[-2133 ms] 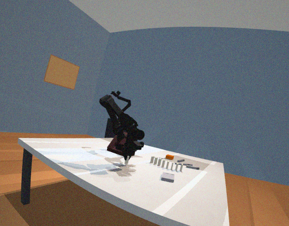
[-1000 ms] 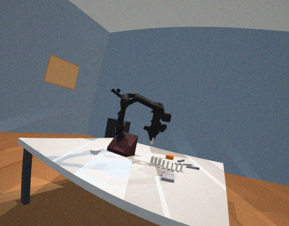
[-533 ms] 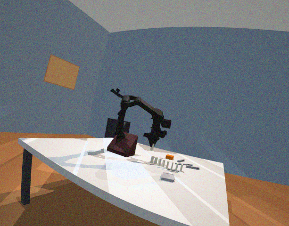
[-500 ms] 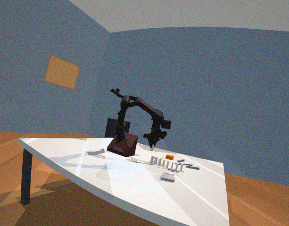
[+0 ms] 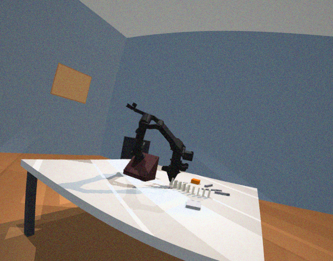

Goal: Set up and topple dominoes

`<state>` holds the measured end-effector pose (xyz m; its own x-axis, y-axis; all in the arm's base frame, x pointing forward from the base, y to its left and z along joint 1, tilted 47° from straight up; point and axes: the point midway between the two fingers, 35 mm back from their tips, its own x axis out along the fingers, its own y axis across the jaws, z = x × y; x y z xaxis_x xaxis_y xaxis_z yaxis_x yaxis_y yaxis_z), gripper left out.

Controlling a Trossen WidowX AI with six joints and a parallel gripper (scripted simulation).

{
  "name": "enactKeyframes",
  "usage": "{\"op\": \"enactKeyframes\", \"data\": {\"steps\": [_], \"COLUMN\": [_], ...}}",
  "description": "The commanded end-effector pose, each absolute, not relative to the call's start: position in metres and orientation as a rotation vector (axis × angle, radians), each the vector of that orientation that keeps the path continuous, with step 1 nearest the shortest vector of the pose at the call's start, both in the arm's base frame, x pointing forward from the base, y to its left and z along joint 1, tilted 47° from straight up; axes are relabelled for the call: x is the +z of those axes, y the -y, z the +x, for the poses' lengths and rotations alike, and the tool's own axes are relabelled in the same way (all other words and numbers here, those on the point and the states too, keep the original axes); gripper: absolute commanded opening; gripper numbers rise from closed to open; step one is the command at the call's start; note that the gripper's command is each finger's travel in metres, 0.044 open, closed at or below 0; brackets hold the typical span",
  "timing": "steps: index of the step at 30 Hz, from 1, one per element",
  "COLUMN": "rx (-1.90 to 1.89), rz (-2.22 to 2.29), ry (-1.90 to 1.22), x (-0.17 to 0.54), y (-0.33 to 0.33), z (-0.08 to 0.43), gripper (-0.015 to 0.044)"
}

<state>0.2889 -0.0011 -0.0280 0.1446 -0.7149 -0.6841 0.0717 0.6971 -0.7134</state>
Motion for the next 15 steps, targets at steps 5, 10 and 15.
{"op": "enactKeyframes", "data": {"steps": [5,10,15], "rx": [-0.618,-0.618,-0.618], "rz": [-0.612,-0.612,-0.612], "ry": [-1.309,-1.309,-1.309], "x": [-0.0295,-0.0295,-0.0295], "y": [0.0037,0.0037,0.0037], "z": [0.2894,0.2894,0.2894], "gripper": [0.0107,0.016,0.0291]}}
